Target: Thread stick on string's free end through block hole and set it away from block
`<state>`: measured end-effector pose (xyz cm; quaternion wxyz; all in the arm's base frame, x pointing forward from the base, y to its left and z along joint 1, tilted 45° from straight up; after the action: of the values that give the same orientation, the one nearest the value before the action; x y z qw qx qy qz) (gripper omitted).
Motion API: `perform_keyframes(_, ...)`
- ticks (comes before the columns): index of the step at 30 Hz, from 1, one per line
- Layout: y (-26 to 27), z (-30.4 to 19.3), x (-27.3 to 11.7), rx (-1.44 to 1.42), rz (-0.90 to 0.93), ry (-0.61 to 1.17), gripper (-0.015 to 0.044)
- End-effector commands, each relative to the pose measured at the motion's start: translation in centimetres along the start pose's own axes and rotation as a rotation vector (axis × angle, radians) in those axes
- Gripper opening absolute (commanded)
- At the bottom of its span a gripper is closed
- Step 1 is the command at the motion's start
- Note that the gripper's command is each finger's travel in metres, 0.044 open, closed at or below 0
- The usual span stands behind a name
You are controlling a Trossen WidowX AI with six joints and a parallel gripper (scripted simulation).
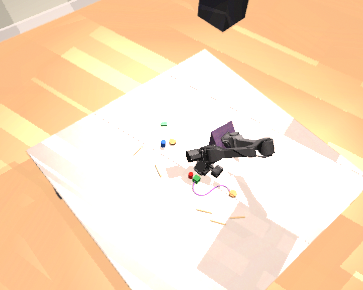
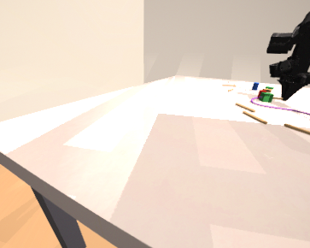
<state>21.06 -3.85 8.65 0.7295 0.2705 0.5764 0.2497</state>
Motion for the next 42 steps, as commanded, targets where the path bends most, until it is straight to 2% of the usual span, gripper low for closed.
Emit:
perform_keyframes(1,-0.1,-0.6,0.0,-0.005,-0.001,0.002,0.0)
perform_keyframes(42,-0.6,-4.3,0.0,-0.003,0.015,0.005,0.0)
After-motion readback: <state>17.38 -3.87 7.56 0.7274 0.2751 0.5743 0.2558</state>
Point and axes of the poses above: the point midway between the two fingers, 35 mm back from their tips, its own x axis out along the fingers, its own y axis across the jaws, z = x × y, the point moved 6 cm from there along -x, back along the fingers, and after that the axes turned 5 degrees about x, right-handed, at the moved point
